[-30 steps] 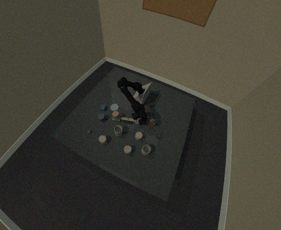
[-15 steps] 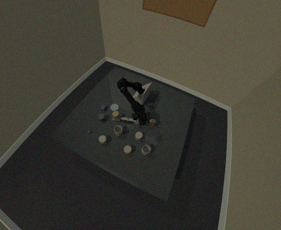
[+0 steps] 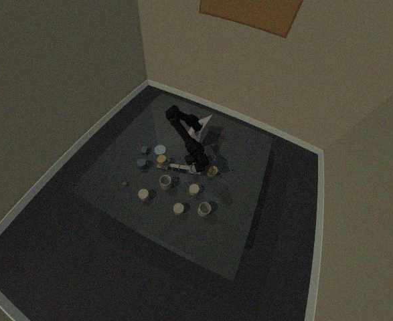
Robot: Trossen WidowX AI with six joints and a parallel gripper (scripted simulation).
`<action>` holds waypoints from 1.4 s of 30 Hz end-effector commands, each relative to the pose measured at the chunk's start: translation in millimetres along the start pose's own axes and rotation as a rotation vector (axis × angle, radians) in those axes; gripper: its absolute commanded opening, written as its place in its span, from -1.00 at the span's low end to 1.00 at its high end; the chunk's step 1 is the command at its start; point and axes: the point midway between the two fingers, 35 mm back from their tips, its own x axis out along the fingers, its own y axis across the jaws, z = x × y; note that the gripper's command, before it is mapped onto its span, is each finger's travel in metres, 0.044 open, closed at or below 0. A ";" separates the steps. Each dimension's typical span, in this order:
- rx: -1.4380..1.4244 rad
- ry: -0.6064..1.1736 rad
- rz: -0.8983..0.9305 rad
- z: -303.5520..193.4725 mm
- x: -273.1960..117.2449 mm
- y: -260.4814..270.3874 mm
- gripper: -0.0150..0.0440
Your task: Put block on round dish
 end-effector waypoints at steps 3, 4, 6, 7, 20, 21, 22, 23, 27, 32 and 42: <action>0.013 0.003 0.017 0.7 -48.7 0.3 -0.49; 0.013 0.002 0.017 0.6 -52.3 -0.3 -0.49; 0.013 0.002 0.016 0.5 -53.6 -0.6 -0.49; 0.013 0.002 0.016 0.5 -53.6 -0.6 -0.49; 0.002 0.070 0.075 66.0 -41.7 -18.2 -0.49; -0.001 0.073 0.080 71.0 -40.4 -20.2 -0.49; -0.004 0.075 0.084 75.9 -39.2 -22.3 -0.49; -0.007 0.077 0.088 80.8 -37.9 -24.6 -0.49; -0.017 0.083 0.105 100.1 -32.3 -34.4 -0.49; -0.025 0.093 0.125 124.4 -24.0 -52.9 -0.49; -0.053 0.093 0.140 165.4 -2.0 -100.1 -0.49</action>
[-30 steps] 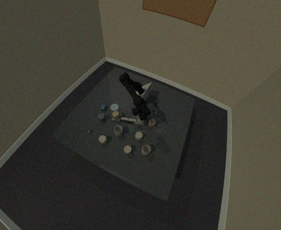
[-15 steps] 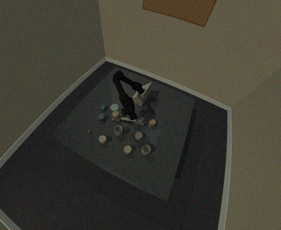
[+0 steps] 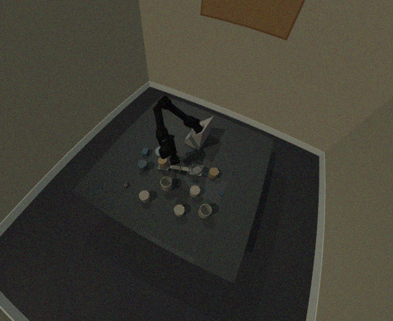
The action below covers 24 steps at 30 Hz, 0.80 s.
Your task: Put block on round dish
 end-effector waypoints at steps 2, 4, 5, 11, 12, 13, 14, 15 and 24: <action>-0.027 -0.007 -0.007 16.3 6.7 -29.6 -0.49; -0.036 -0.009 -0.010 22.2 9.6 -41.7 -0.49; -0.040 -0.010 -0.013 25.0 11.0 -47.9 -0.49; -0.019 -0.019 -0.057 40.2 22.1 -87.6 -0.49; -0.015 -0.024 -0.059 43.5 22.6 -93.7 -0.49; -0.010 -0.029 -0.061 46.7 23.1 -99.8 -0.49; -0.006 -0.035 -0.064 49.7 23.5 -106.1 -0.49; -0.002 -0.041 -0.067 52.7 23.9 -112.5 -0.49; 0.041 -0.103 -0.126 74.9 24.2 -182.1 -0.49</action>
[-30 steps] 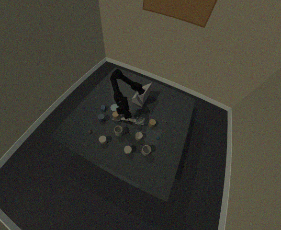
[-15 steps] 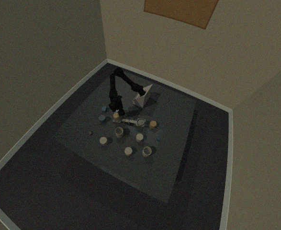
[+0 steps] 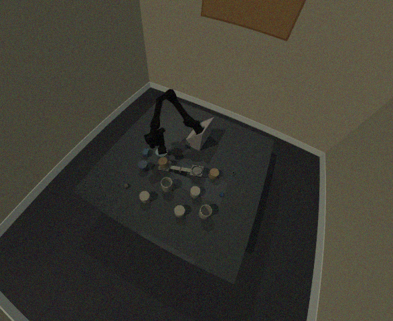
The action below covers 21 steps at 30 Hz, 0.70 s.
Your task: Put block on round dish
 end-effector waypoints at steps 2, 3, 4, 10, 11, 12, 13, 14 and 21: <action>0.013 -0.032 -0.042 7.0 2.4 -34.7 -0.49; 0.014 -0.033 -0.044 7.3 2.5 -36.0 -0.49; 0.014 -0.033 -0.044 7.3 2.5 -36.0 -0.49; 0.014 -0.032 -0.044 8.0 13.8 -35.9 -0.49; 0.014 -0.032 -0.044 8.2 17.7 -35.9 -0.49; 0.014 -0.032 -0.044 8.4 22.1 -36.1 -0.49; 0.014 -0.032 -0.044 8.5 26.9 -36.4 -0.49; 0.014 -0.033 -0.044 8.6 31.8 -36.8 -0.49; 0.013 -0.034 -0.045 8.6 44.1 -38.1 -0.49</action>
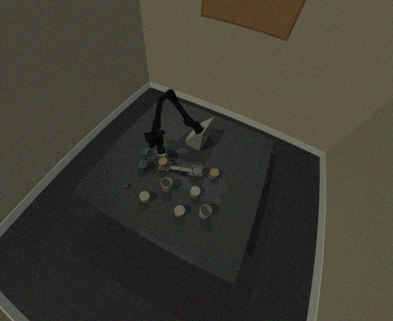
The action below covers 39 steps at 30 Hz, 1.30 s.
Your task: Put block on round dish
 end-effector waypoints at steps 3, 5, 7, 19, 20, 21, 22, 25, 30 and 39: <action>-0.007 -0.002 0.008 -0.8 5.0 1.8 -0.49; -0.007 -0.002 0.008 -0.8 7.6 1.9 -0.49; -0.007 -0.002 0.008 -0.8 10.8 1.9 -0.49; 0.001 -0.006 0.001 1.2 18.3 0.3 -0.14; 0.001 -0.006 0.001 1.2 18.3 0.3 -0.05; 0.001 -0.006 0.001 1.2 18.3 0.3 0.04; 0.001 -0.006 0.001 1.2 18.3 0.3 0.13; 0.001 -0.006 0.001 1.2 18.3 0.3 0.40; 0.001 -0.006 0.001 1.2 18.3 0.3 0.84; -0.006 -0.001 0.010 -0.9 -38.8 1.7 1.00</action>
